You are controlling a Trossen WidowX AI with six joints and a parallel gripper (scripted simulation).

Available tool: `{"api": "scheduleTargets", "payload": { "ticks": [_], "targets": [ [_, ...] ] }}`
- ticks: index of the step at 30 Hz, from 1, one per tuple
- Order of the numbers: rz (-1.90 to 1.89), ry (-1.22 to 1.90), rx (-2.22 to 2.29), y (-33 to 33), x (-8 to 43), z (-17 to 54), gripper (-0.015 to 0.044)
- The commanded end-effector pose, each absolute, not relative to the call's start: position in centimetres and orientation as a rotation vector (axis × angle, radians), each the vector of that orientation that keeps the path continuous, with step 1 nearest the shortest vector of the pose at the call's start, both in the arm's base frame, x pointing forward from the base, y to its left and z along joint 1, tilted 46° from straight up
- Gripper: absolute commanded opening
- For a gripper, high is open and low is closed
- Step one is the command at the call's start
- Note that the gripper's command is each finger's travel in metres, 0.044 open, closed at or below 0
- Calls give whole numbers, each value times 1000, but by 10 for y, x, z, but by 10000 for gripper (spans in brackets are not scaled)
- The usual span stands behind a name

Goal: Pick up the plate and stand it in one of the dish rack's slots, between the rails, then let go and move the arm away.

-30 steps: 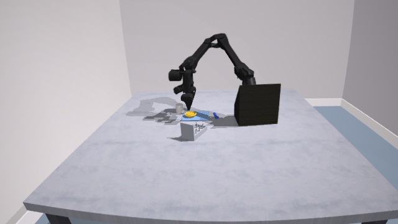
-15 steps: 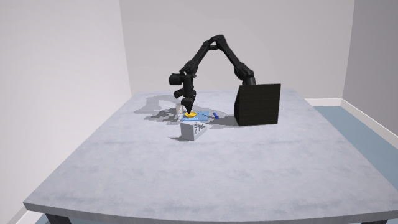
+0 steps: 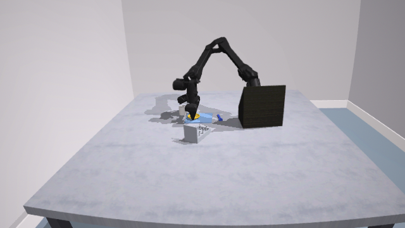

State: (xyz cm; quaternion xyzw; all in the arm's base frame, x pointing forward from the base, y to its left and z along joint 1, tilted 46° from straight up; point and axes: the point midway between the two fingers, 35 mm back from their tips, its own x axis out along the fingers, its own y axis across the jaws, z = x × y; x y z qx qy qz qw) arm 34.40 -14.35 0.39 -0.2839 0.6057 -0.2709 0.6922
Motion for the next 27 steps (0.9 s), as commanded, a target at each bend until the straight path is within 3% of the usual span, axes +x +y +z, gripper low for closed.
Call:
{"api": "scheduleTargets", "payload": {
  "ticks": [1,7,18,27],
  "targets": [
    [-595,1358,-640,-144,344,0,388],
    [-595,1358,-640,-144,344,0,388],
    [-595,1358,-640,-144,344,0,314],
    [-585,1361,-628,-115,349,21,78]
  ]
}}
